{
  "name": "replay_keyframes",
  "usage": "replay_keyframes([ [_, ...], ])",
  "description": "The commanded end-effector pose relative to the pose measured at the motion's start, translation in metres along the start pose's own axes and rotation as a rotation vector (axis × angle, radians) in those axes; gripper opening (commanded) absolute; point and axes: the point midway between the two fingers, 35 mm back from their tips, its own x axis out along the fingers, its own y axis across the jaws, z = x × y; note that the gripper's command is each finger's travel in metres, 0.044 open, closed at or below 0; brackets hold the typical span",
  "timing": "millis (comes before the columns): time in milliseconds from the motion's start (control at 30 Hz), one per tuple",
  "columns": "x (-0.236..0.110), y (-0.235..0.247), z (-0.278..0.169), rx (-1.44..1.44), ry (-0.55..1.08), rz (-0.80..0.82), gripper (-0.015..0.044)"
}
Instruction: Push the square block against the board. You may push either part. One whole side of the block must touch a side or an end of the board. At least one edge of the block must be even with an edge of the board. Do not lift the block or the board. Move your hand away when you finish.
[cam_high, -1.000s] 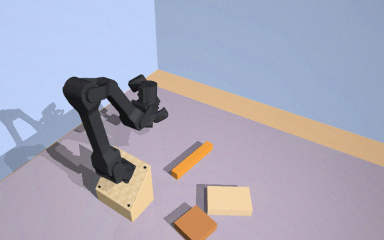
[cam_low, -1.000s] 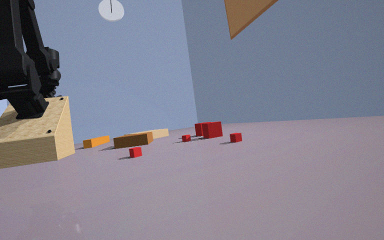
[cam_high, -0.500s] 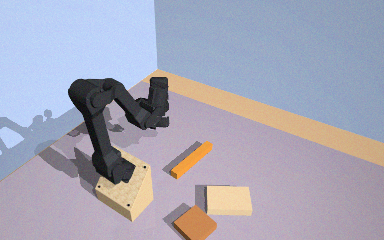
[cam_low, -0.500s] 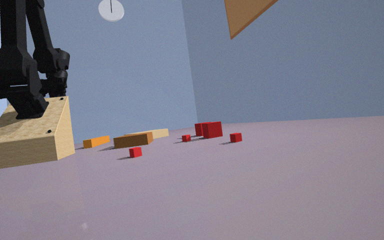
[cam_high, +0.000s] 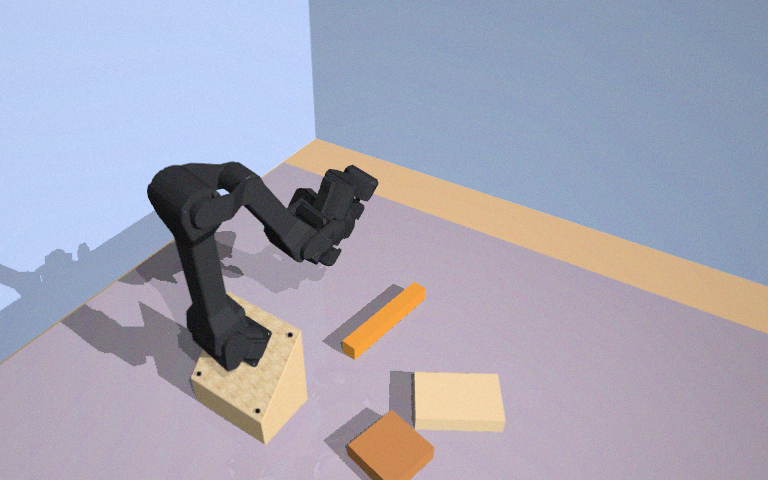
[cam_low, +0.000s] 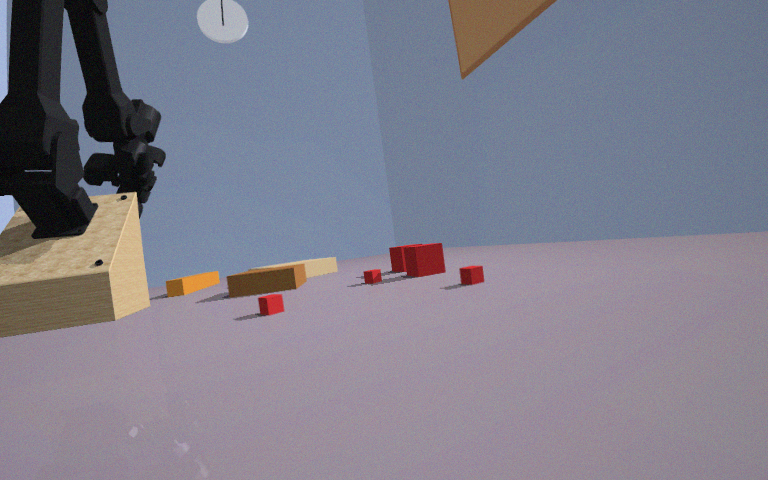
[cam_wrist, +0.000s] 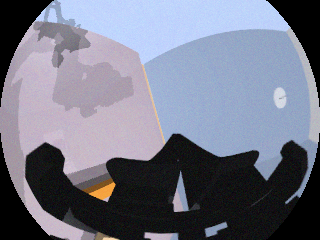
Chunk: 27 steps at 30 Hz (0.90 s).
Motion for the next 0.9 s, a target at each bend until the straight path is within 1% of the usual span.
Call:
replay_keyframes([
  [0,-0.002,0.0,-0.013,0.123,0.05,0.01,0.0],
  [400,-0.012,0.009,-0.052,0.508,0.201,0.038,0.0],
  [867,-0.03,0.023,-0.094,0.945,0.391,0.028,0.0],
])
